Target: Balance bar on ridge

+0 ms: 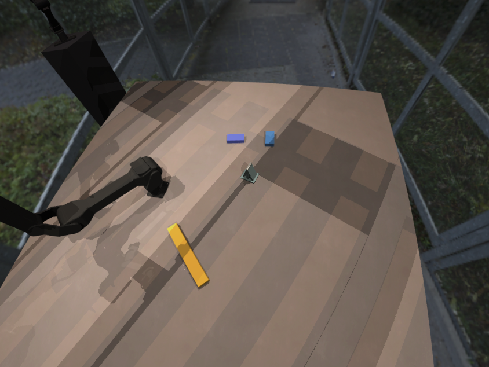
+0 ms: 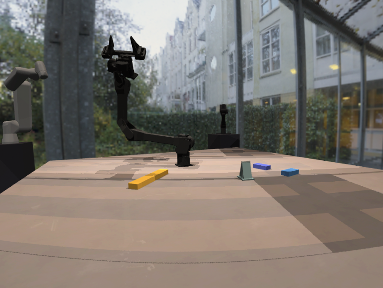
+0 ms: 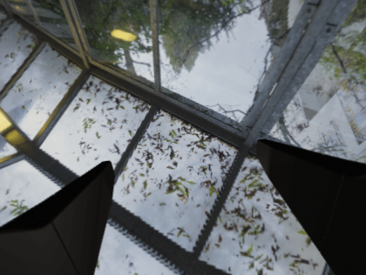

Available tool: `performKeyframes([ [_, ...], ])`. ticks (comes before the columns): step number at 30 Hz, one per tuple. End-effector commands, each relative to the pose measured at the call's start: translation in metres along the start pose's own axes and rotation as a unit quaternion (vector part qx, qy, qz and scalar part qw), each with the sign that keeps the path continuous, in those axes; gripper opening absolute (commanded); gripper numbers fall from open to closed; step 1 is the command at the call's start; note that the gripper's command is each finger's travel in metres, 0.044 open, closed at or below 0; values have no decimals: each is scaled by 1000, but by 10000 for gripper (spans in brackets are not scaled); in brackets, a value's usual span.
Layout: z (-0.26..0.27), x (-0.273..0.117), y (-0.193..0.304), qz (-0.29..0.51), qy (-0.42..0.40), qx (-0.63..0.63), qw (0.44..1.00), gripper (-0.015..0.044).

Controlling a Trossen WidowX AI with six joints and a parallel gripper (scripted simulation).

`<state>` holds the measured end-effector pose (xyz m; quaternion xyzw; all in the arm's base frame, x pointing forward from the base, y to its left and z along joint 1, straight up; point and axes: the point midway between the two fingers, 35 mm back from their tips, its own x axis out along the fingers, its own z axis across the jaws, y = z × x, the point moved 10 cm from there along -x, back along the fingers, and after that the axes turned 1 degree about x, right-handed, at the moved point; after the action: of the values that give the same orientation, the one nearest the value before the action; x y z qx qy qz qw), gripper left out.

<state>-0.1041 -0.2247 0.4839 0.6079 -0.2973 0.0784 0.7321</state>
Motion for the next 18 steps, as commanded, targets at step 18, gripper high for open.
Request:
performKeyframes([
  [18, -107, 12, 39, -22, 35, -335, 941, 315],
])
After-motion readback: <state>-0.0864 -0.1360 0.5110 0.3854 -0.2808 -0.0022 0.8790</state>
